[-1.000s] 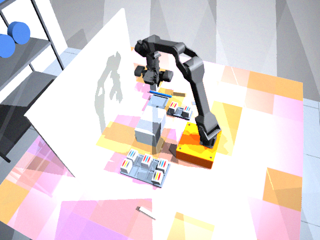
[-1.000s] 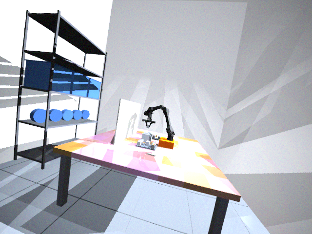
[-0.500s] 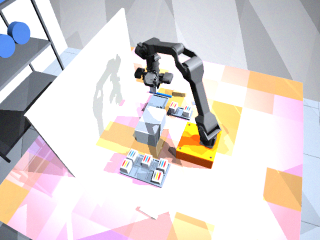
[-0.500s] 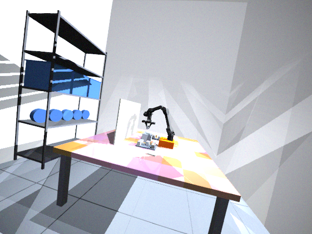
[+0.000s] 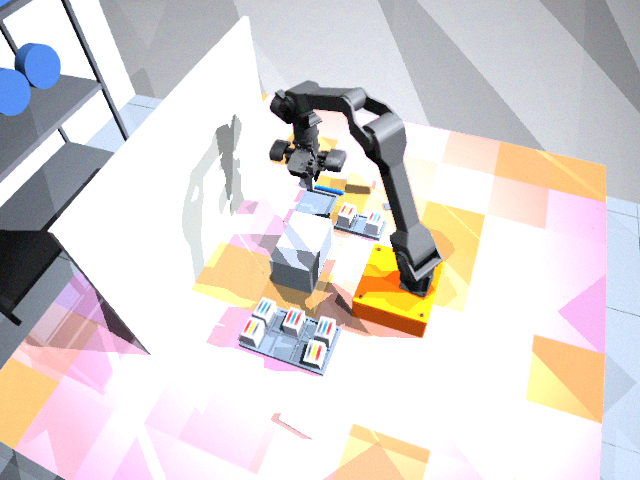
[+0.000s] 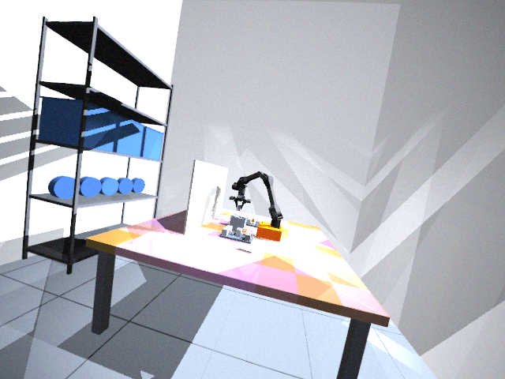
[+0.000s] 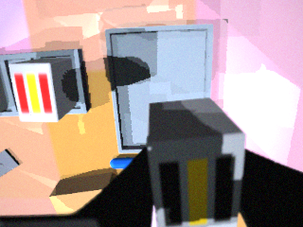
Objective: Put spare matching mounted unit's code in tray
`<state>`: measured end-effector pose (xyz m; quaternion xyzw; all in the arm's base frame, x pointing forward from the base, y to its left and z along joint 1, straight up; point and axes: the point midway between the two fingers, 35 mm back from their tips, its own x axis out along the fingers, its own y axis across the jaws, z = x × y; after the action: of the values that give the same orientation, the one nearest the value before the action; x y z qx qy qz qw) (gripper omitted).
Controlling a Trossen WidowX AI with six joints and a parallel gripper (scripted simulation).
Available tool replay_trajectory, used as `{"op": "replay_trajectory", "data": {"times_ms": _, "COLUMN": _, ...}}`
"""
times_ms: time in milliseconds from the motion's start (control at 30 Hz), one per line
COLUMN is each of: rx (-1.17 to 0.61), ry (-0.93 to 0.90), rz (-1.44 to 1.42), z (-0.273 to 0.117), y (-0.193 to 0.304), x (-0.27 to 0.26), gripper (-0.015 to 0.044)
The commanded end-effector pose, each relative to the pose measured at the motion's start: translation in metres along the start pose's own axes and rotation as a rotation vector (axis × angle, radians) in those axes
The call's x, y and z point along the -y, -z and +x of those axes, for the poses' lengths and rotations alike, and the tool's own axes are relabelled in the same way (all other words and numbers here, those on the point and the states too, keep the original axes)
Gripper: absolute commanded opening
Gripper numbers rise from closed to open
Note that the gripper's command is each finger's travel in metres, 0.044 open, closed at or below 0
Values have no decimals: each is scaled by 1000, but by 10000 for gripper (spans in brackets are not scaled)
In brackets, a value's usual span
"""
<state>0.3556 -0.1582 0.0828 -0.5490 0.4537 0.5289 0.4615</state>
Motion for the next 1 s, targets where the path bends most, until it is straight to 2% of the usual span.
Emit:
{"op": "replay_trajectory", "data": {"times_ms": 0, "rx": -1, "ry": 0, "rz": -7, "z": 4, "y": 0, "x": 0, "gripper": 0}}
{"op": "replay_trajectory", "data": {"times_ms": 967, "rx": -1, "ry": 0, "rz": -7, "z": 31, "y": 0, "x": 0, "gripper": 0}}
